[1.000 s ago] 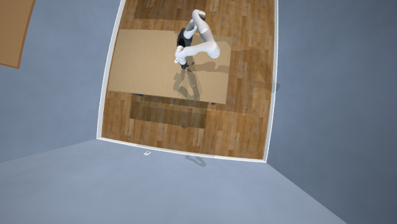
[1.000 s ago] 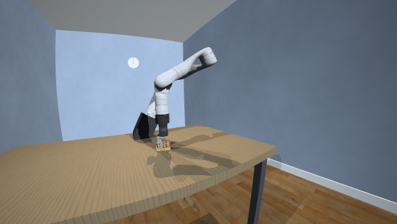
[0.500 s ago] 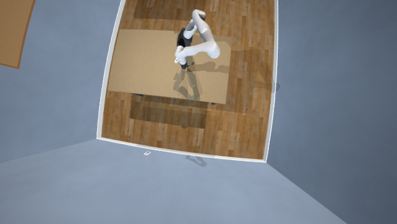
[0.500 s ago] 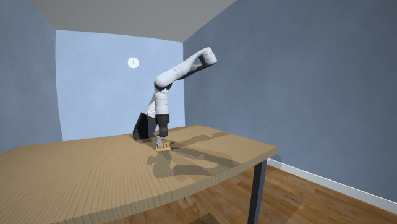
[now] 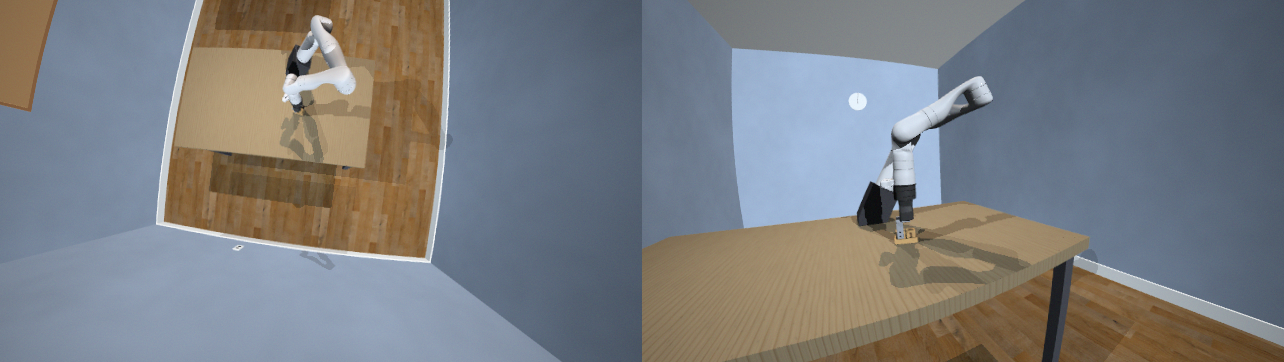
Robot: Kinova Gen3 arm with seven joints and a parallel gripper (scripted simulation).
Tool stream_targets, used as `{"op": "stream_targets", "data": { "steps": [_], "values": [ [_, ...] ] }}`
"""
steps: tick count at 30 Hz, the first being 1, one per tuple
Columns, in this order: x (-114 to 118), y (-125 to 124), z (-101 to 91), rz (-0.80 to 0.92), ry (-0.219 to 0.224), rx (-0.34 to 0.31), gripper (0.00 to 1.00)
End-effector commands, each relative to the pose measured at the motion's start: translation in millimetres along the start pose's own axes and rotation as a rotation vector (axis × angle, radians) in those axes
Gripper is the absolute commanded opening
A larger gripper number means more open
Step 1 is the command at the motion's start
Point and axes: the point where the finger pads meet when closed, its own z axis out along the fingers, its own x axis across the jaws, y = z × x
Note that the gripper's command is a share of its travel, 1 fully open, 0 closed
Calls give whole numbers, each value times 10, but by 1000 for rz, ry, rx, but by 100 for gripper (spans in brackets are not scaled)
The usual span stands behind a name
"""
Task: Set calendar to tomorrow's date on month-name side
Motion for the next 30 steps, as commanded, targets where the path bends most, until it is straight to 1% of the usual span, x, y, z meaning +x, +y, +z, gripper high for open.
{"op": "stream_targets", "data": {
  "steps": [1, 18, 24, 27, 30],
  "values": [
    [-5, 0, -6, 0, -2, 0, 60],
    [-5, 0, -8, 0, -2, 0, 60],
    [-5, 0, -56, 0, -2, 0, 60],
    [-5, 0, -147, 0, -2, 0, 60],
    [-5, 0, -284, 0, -2, 0, 60]
  ]
}}
